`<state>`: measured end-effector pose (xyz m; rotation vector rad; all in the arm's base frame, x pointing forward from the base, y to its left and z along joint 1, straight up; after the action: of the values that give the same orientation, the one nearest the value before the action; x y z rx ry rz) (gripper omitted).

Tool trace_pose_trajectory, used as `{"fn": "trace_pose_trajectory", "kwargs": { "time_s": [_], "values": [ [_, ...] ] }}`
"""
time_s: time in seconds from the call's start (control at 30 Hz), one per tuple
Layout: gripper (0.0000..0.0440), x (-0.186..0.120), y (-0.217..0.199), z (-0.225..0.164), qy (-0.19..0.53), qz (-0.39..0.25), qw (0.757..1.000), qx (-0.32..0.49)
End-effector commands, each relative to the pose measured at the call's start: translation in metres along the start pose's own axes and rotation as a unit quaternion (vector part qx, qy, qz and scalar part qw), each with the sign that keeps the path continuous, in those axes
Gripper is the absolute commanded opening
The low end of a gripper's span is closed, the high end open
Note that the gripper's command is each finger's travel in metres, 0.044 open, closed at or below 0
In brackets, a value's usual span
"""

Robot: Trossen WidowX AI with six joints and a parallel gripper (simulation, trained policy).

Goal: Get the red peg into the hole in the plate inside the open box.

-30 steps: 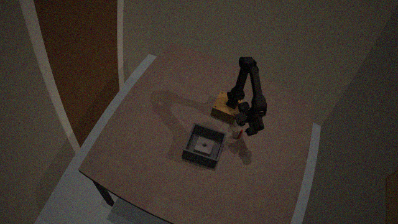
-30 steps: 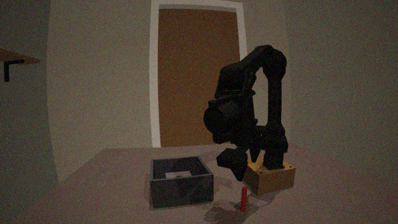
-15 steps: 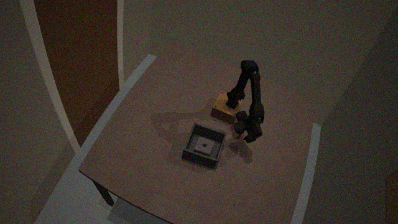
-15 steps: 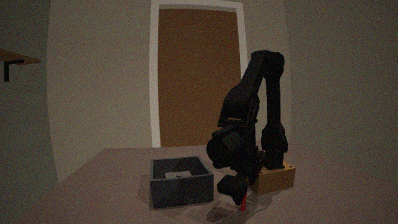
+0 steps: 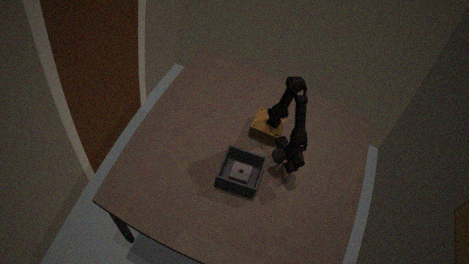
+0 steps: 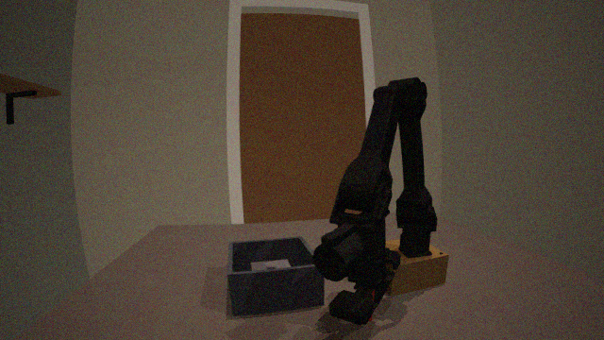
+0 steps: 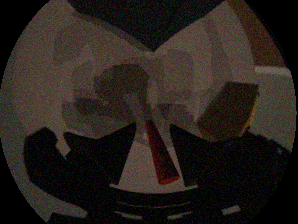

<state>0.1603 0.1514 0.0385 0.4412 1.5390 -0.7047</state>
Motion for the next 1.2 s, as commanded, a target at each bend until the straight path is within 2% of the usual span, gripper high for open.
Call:
{"fn": "trace_pose_trajectory", "kwargs": {
  "time_s": [0.0,0.13,0.2,0.77,1.17],
  "values": [
    [0.0138,0.006,0.000,0.000,0.005,-0.010,1.000,0.000],
    [0.0035,0.008,0.001,0.000,0.008,-0.023,1.000,0.000],
    [0.0000,0.010,0.002,0.000,0.009,-0.031,0.999,0.001],
    [0.0000,-0.057,0.019,0.022,-0.049,0.010,0.999,0.002],
    [0.0000,-0.110,0.021,0.052,-0.084,0.034,0.995,0.047]
  ]
}}
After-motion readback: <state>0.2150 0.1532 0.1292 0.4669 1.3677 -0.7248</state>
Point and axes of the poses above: the point midway between the two fingers, 35 mm back from their tips, its own x axis out along the fingers, its own y axis across the jaws, z = x × y, the point moved 7 cm from there along -x, back along the fingers, and after that the axes turned 4 degrees about x, right-handed, at the moved point
